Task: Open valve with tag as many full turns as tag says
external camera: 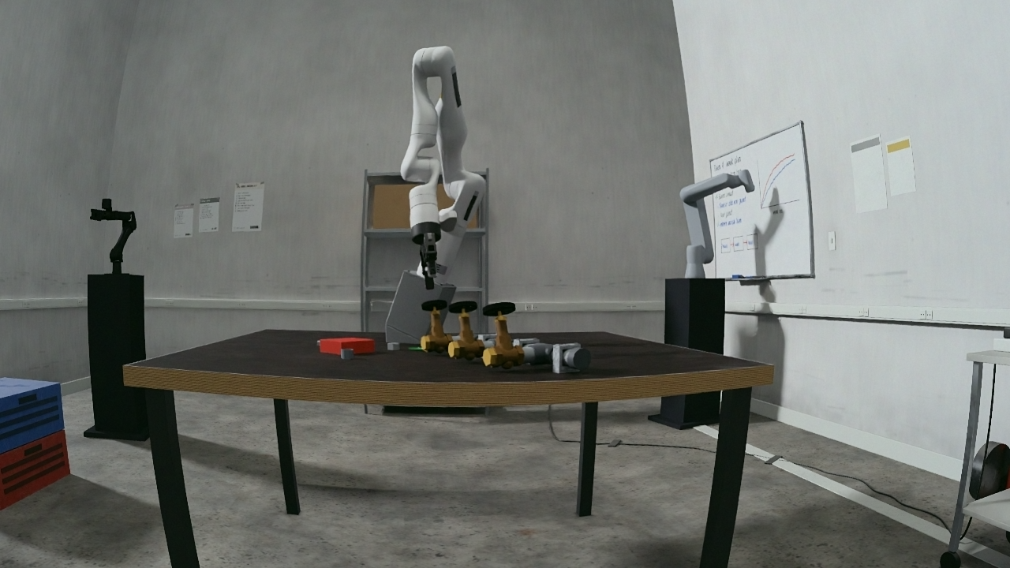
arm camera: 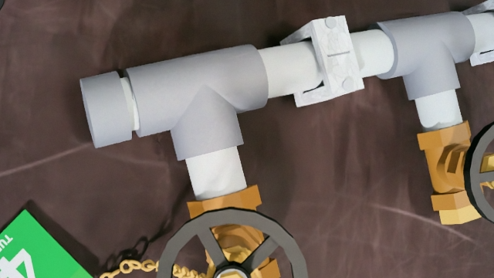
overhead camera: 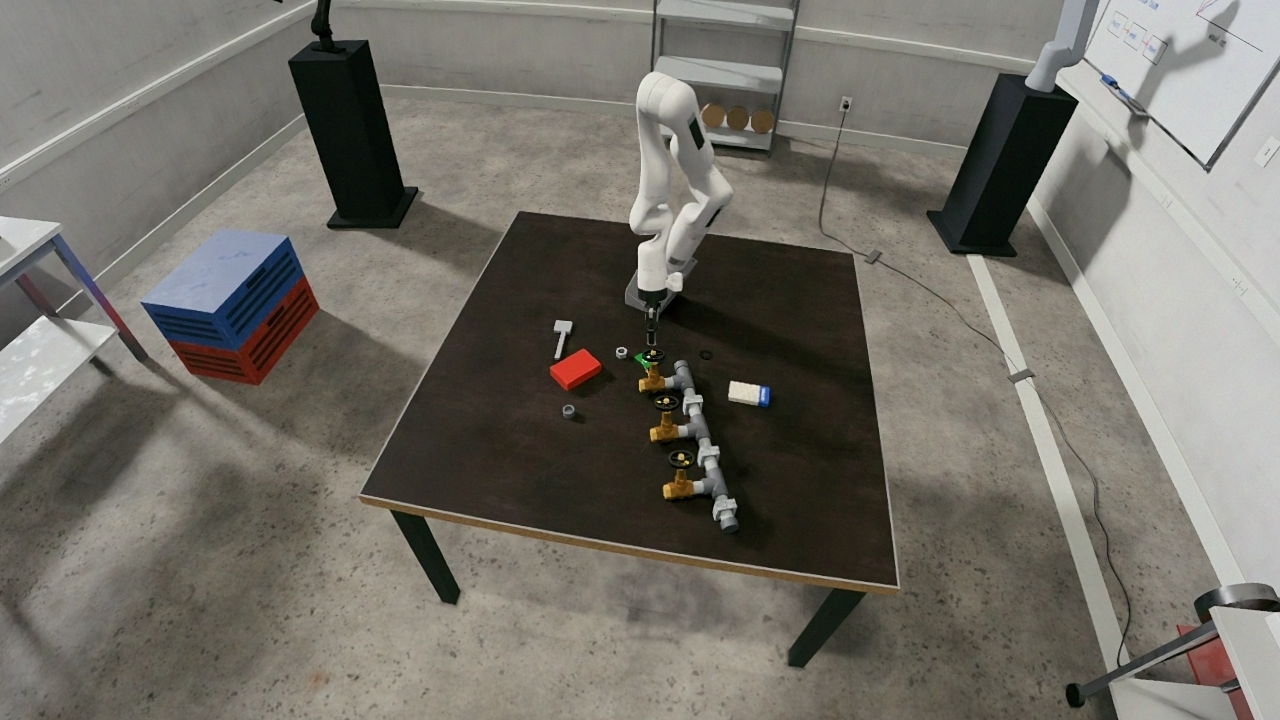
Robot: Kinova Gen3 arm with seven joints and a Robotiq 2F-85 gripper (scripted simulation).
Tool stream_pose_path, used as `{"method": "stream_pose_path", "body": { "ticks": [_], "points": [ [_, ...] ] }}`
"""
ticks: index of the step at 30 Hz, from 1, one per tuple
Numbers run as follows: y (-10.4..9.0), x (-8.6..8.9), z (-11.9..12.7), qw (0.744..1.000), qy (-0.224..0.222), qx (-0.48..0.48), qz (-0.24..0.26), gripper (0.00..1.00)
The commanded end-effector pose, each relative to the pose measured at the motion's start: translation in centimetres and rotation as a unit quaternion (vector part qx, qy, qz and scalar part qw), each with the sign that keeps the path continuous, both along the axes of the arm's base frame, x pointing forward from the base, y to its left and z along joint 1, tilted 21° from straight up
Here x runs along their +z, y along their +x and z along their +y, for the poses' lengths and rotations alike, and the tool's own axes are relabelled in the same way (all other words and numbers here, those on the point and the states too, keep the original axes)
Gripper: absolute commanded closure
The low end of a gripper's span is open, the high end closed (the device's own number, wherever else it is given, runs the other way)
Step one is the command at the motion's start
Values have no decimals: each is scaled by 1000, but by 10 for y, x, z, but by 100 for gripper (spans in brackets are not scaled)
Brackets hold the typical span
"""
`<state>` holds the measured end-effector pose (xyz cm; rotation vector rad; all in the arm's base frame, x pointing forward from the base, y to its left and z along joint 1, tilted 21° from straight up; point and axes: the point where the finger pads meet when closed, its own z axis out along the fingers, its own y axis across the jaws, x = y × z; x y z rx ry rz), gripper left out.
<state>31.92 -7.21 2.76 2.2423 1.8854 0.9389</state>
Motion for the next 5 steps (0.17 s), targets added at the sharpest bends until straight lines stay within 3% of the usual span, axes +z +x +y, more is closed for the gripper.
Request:
{"method": "stream_pose_path", "body": {
  "ticks": [1, 5],
  "points": [
    [0, 0, 0, 1000, 0, 0, 0, 0],
    [0, 0, 0, 1000, 0, 0, 0, 0]
  ]
}}
